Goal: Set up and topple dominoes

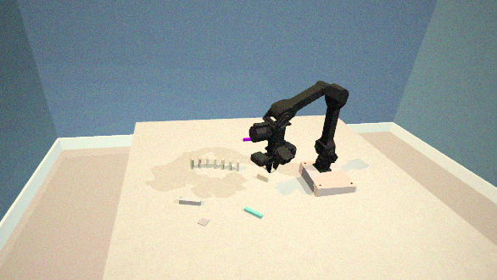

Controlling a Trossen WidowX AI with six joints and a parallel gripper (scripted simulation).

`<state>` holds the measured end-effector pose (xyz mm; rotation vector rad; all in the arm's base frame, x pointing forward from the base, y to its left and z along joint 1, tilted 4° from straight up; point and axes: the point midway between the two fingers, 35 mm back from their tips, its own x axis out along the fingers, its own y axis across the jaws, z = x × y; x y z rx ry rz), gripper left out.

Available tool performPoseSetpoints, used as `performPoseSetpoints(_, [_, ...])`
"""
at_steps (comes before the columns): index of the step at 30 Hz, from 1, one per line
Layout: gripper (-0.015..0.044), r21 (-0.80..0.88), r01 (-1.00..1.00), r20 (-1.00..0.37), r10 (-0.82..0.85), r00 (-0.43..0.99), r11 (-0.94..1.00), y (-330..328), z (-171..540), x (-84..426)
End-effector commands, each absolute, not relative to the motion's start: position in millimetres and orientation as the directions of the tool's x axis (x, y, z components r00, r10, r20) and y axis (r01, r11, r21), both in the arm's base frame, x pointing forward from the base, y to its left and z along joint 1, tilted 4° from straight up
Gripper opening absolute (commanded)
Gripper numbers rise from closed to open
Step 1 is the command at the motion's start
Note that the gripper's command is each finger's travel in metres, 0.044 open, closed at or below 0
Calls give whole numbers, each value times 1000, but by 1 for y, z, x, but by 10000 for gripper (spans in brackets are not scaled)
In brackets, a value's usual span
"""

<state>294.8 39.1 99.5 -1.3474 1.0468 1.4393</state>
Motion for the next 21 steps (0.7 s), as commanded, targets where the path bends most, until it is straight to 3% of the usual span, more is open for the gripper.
performPoseSetpoints(1, [107,22,-993,-998,60,-15,114,74,107,289])
performPoseSetpoints(9, [107,54,-769,-998,65,-16,637,124,110,272])
performPoseSetpoints(21, [107,72,-412,-997,71,-18,908,163,113,251])
